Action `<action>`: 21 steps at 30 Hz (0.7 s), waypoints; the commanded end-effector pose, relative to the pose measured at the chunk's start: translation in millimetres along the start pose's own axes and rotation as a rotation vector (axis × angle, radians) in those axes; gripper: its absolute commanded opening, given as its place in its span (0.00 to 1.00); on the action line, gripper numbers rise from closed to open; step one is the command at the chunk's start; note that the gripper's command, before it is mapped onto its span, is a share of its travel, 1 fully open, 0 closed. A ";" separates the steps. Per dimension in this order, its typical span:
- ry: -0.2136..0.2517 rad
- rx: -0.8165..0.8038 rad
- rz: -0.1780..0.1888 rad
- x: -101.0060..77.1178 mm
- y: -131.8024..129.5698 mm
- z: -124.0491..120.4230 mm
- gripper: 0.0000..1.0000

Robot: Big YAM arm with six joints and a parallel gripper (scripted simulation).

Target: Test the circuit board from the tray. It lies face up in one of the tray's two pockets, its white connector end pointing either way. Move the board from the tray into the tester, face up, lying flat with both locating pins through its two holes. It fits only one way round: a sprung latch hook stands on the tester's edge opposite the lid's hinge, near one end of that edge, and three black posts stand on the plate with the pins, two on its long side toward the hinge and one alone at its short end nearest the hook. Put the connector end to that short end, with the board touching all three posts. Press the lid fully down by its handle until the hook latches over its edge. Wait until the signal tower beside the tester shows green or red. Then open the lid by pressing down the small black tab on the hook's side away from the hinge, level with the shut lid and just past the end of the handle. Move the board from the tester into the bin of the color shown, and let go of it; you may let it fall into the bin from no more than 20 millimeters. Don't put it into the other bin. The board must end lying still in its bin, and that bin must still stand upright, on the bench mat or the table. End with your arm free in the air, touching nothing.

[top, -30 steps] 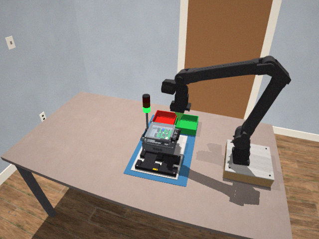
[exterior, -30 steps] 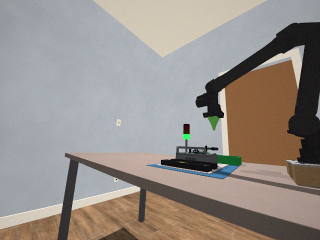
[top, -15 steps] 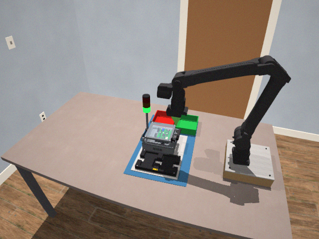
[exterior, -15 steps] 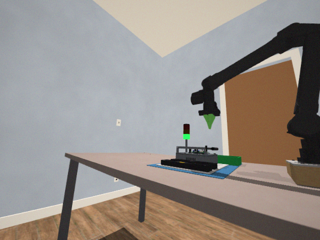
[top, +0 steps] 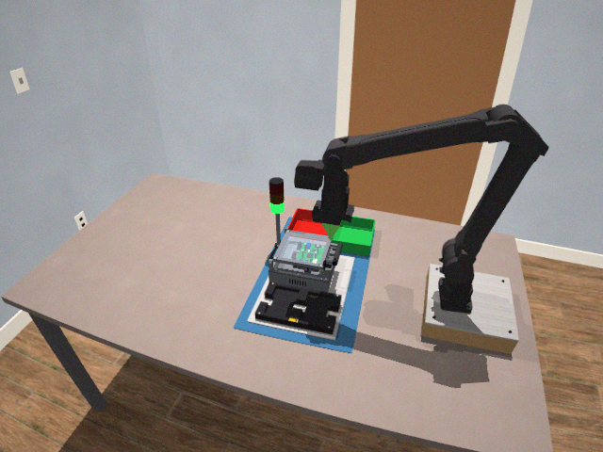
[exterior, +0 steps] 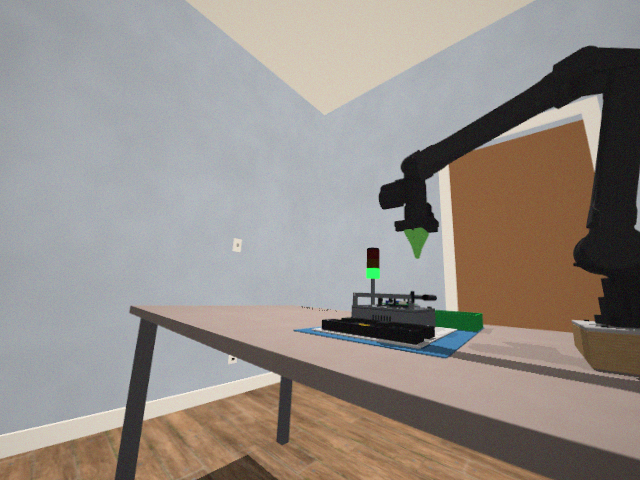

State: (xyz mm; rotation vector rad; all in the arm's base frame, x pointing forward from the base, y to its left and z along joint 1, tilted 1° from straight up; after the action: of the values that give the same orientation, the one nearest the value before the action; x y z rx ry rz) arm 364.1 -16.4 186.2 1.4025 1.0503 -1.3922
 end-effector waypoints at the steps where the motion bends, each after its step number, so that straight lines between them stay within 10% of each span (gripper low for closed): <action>1: -0.003 0.016 0.006 11.0 4.2 3.4 0.00; 21: -0.001 0.011 0.016 66.2 3.8 4.6 0.00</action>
State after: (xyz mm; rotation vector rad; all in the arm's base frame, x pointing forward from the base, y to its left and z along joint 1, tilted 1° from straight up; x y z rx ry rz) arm 363.5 -16.9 118.1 1.3971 1.0576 -1.4031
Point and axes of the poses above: the point where the finger pads meet when closed, its own x axis out along the fingers, its own y axis across the jaws, z = x × y, the point moved 4 cm from there along -x, back along the fingers, and after that the axes turned 13 degrees about x, right-handed, at the moved point
